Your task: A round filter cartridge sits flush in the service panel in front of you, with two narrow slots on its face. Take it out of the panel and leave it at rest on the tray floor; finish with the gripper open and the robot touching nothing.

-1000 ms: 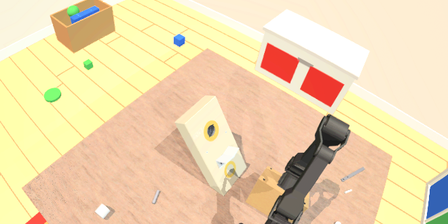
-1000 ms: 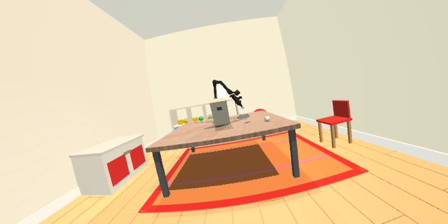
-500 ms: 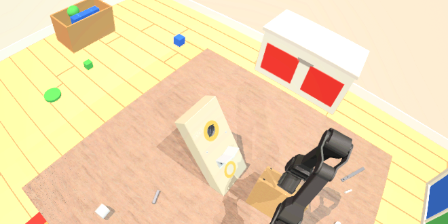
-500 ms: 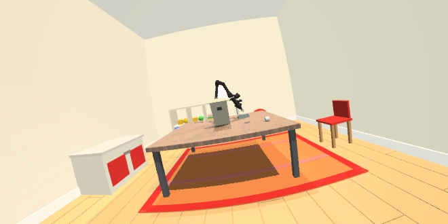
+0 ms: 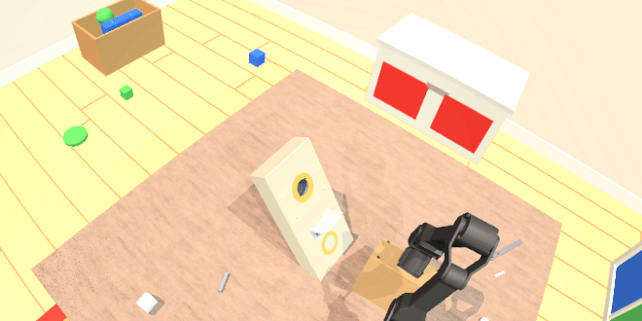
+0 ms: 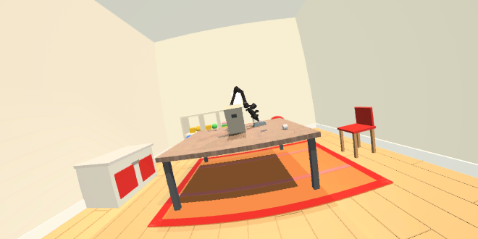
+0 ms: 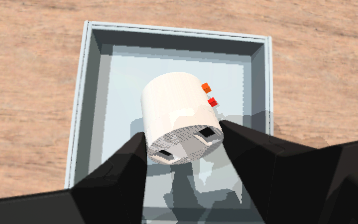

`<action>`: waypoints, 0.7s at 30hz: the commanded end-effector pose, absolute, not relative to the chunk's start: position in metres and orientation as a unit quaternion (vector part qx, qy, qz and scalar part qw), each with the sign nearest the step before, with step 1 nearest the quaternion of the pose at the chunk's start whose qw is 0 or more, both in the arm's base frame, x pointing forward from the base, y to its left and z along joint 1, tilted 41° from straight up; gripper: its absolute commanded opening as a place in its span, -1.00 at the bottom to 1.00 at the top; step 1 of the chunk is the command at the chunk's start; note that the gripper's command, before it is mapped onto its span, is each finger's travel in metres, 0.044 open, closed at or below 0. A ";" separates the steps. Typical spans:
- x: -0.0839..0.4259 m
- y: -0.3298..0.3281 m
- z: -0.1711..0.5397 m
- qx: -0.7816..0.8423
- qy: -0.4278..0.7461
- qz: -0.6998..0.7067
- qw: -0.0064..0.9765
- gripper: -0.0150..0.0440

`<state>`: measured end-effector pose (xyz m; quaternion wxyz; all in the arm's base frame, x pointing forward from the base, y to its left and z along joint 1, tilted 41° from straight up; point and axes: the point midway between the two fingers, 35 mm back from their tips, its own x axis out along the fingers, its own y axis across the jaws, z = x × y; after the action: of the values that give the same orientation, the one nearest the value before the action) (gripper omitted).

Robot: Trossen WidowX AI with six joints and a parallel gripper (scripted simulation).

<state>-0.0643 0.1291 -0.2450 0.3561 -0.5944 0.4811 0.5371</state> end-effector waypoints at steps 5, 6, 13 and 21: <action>-0.063 0.125 -0.248 -0.595 0.482 0.536 0.355 -0.22; -0.063 0.125 -0.248 -0.595 0.482 0.536 0.355 -0.14; -0.063 0.125 -0.248 -0.595 0.482 0.536 0.355 0.49; -0.064 0.126 -0.247 -0.595 0.482 0.536 0.355 1.00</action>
<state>-0.0632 0.1244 -0.2479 0.3553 -0.5954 0.4822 0.5356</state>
